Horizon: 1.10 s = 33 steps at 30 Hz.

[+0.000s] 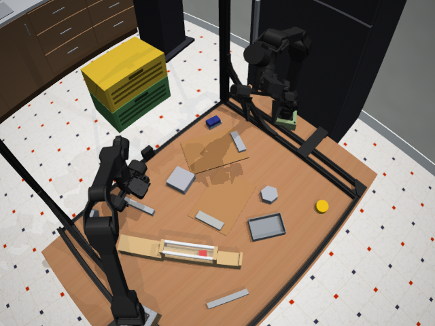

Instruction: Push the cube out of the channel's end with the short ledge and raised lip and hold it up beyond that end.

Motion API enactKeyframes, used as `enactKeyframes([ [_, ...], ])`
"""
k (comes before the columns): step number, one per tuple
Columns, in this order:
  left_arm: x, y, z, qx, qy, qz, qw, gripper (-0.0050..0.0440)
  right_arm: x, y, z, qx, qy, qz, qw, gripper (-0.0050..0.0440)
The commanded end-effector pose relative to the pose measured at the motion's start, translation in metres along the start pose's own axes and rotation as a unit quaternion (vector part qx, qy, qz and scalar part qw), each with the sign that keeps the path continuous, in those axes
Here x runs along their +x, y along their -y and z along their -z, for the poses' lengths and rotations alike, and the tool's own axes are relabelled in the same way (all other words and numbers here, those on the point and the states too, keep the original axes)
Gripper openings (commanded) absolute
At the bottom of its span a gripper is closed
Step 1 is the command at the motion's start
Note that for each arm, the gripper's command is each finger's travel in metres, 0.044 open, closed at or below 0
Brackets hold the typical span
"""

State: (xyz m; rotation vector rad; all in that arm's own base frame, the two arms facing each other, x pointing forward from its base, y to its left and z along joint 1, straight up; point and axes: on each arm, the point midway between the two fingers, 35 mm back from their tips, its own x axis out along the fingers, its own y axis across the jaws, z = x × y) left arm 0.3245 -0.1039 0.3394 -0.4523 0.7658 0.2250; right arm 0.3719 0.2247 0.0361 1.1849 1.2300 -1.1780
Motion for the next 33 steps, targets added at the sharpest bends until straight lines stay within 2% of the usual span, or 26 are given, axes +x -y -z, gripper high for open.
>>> enactKeyframes([
  [1,0.0,0.034,0.023,0.037,0.013,-0.022,0.999,0.04,0.001,0.0,-0.001,0.001,0.002,0.0,1.0,0.04],
  [5,-0.011,0.073,0.055,0.087,0.049,-0.036,0.994,0.04,0.001,0.0,-0.001,0.001,0.002,0.0,1.0,0.04],
  [7,-0.011,0.073,0.055,0.087,0.049,-0.036,0.994,0.04,0.001,0.0,-0.001,0.001,0.002,0.0,1.0,0.04],
  [9,-0.02,0.093,0.074,0.113,0.073,-0.036,0.99,0.04,0.001,0.0,-0.001,0.001,0.002,0.0,1.0,0.04],
  [13,-0.046,0.131,0.115,0.163,0.132,-0.02,0.978,0.04,0.001,0.0,-0.001,0.001,0.002,0.0,1.0,0.04],
  [17,-0.082,0.162,0.161,0.206,0.197,0.017,0.958,0.04,0.001,0.0,-0.001,0.001,0.002,0.0,1.0,0.04],
  [19,-0.089,0.167,0.17,0.213,0.209,0.026,0.954,0.04,0.001,0.0,-0.001,0.001,0.002,0.0,1.0,0.04],
  [24,-0.089,0.167,0.17,0.213,0.209,0.026,0.954,0.04,0.001,0.0,-0.001,0.001,0.002,0.0,1.0,0.04],
  [28,-0.089,0.167,0.17,0.213,0.209,0.026,0.954,0.04,0.015,0.0,-0.001,0.001,0.002,0.0,1.0,0.0304],
  [32,-0.089,0.167,0.17,0.213,0.209,0.026,0.954,0.04,0.016,0.0,-0.001,0.001,0.002,0.0,1.0,0.0208],
  [33,-0.089,0.167,0.17,0.213,0.209,0.026,0.954,0.04,0.016,0.0,-0.001,0.001,0.002,0.0,1.0,0.02],
])
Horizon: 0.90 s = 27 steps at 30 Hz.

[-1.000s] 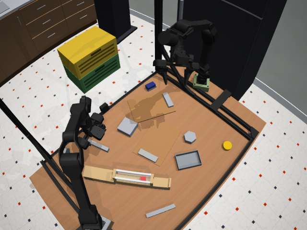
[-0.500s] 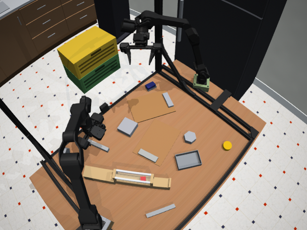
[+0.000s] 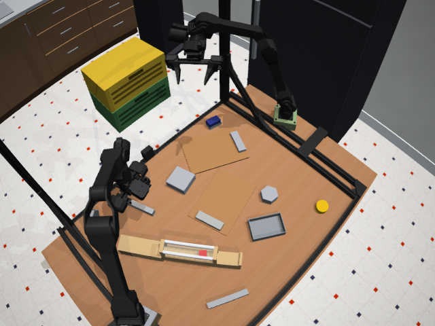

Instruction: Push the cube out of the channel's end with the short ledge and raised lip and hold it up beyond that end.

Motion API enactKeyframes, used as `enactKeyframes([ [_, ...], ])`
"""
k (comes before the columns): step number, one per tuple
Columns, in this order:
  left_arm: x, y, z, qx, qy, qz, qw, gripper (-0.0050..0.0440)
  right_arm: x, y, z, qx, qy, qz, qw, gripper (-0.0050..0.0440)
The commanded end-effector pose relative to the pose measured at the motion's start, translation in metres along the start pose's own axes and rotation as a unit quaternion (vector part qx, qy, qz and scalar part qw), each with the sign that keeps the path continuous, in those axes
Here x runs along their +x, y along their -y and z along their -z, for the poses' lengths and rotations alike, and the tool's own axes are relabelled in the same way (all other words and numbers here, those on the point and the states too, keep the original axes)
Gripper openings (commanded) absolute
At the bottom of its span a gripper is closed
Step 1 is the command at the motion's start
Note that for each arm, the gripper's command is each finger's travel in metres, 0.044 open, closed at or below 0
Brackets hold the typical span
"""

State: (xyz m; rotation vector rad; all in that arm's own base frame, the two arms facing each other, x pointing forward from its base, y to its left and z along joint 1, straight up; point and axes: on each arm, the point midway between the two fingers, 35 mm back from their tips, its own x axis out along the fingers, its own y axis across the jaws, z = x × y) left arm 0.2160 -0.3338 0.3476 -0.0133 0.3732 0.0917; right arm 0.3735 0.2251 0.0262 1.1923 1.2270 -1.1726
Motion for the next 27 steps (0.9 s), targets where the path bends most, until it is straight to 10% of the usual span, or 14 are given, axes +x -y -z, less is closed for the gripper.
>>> enactKeyframes([
  [1,0.0,0.0,0.0,0.002,0.003,-0.002,1.0,0.04,0.006,0.002,-0.001,0.0,0.004,0.004,1.0,0.02],
  [27,0.0,0.0,0.0,0.002,0.003,-0.002,1.0,0.04,0.031,0.001,-0.001,0.0,0.004,0.004,1.0,0.02],
])
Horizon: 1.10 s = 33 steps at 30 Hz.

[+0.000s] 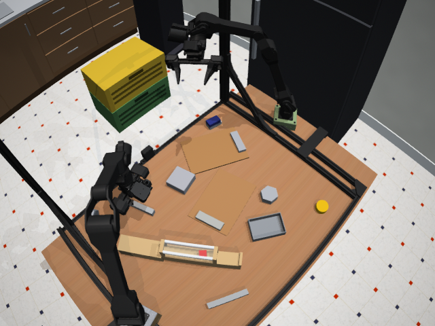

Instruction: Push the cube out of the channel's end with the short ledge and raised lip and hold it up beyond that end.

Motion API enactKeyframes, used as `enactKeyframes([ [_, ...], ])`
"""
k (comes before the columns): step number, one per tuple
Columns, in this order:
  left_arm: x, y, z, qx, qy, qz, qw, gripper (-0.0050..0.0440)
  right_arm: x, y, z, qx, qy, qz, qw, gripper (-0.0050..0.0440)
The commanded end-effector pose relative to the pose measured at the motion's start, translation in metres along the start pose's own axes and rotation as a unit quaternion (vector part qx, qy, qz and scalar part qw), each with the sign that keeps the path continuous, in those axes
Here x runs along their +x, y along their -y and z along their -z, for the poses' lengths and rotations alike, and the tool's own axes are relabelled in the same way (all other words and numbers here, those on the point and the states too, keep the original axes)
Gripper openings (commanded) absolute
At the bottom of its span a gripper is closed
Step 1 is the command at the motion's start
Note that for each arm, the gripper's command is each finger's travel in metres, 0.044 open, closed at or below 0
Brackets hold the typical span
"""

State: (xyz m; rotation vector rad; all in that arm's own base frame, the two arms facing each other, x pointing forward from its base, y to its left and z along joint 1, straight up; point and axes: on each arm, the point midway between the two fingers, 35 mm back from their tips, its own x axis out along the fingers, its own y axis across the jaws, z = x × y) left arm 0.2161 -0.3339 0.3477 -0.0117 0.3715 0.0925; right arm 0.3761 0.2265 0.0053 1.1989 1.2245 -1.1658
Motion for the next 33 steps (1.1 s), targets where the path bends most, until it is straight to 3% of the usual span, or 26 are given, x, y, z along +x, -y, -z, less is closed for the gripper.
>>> enactKeyframes([
  [1,0.0,0.0,0.0,0.001,0.002,-0.001,1.0,0.04,0.012,0.003,-0.002,0.0,0.006,0.008,1.0,0.02],
  [23,0.0,0.0,0.0,0.001,0.002,-0.001,1.0,0.04,0.044,0.005,-0.003,0.0,0.006,0.008,1.0,0.02],
  [33,0.0,0.0,0.0,0.001,0.002,-0.001,1.0,0.04,0.045,0.005,-0.003,0.0,0.006,0.008,1.0,0.02],
])
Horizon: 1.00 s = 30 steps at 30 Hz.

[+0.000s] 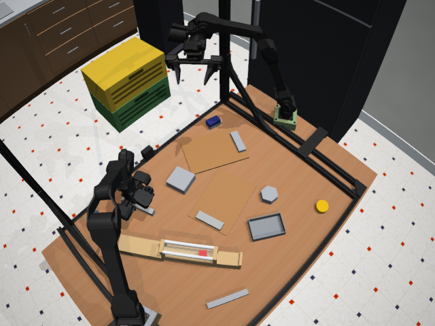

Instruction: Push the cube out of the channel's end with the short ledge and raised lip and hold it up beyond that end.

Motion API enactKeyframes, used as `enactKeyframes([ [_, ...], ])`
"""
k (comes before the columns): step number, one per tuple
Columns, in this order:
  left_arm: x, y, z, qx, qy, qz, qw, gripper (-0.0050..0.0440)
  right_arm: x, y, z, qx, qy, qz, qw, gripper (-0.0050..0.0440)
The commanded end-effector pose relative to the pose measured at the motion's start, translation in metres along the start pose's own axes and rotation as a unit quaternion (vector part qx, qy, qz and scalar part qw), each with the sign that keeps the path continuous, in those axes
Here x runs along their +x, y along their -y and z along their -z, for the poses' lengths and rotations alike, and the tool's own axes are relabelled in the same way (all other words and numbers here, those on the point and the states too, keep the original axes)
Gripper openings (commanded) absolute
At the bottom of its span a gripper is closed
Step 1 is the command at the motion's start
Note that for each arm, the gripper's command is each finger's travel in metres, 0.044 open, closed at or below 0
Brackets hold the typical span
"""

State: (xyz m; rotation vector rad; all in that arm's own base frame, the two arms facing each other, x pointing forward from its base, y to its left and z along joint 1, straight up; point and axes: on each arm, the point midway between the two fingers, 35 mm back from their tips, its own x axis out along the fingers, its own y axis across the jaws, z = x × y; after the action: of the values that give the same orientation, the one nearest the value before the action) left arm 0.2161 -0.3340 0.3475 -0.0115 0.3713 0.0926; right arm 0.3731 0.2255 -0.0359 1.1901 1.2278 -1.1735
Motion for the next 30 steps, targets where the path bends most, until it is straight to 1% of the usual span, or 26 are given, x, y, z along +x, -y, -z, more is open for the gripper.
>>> enactKeyframes([
  [1,0.0,0.0,0.0,0.001,0.002,-0.001,1.0,0.04,0.004,0.001,-0.001,0.0,0.004,0.003,1.0,0.02],
  [3,0.0,0.0,0.0,0.001,0.002,-0.001,1.0,0.04,0.0,0.0,0.0,0.0,0.0,0.001,1.0,0.0152],
  [14,0.0,0.0,0.0,0.001,0.002,-0.001,1.0,0.04,0.0,0.0,0.0,0.0,0.0,0.001,1.0,0.0079],
  [16,0.0,0.0,0.0,0.001,0.002,-0.001,1.0,0.04,0.0,0.0,0.0,0.0,0.0,0.001,1.0,0.0079],
  [20,0.0,0.0,0.0,0.001,0.002,-0.001,1.0,0.04,0.0,0.0,0.0,0.0,0.0,0.001,1.0,0.0052],
  [26,0.0,0.0,0.0,0.001,0.002,-0.001,1.0,0.04,0.0,0.0,0.0,0.0,0.0,0.001,1.0,0.0052],
  [27,0.0,0.0,0.0,0.001,0.002,-0.001,1.0,0.04,-0.002,0.0,0.0,0.0,0.0,0.001,1.0,0.004],
  [28,0.0,0.0,0.0,0.001,0.002,-0.001,1.0,0.04,-0.008,0.0,0.0,0.0,0.001,0.001,1.0,0.004],
  [30,0.0,0.0,0.0,0.001,0.002,-0.001,1.0,0.04,-0.032,-0.001,0.0,0.0,0.002,0.002,1.0,0.004],
])
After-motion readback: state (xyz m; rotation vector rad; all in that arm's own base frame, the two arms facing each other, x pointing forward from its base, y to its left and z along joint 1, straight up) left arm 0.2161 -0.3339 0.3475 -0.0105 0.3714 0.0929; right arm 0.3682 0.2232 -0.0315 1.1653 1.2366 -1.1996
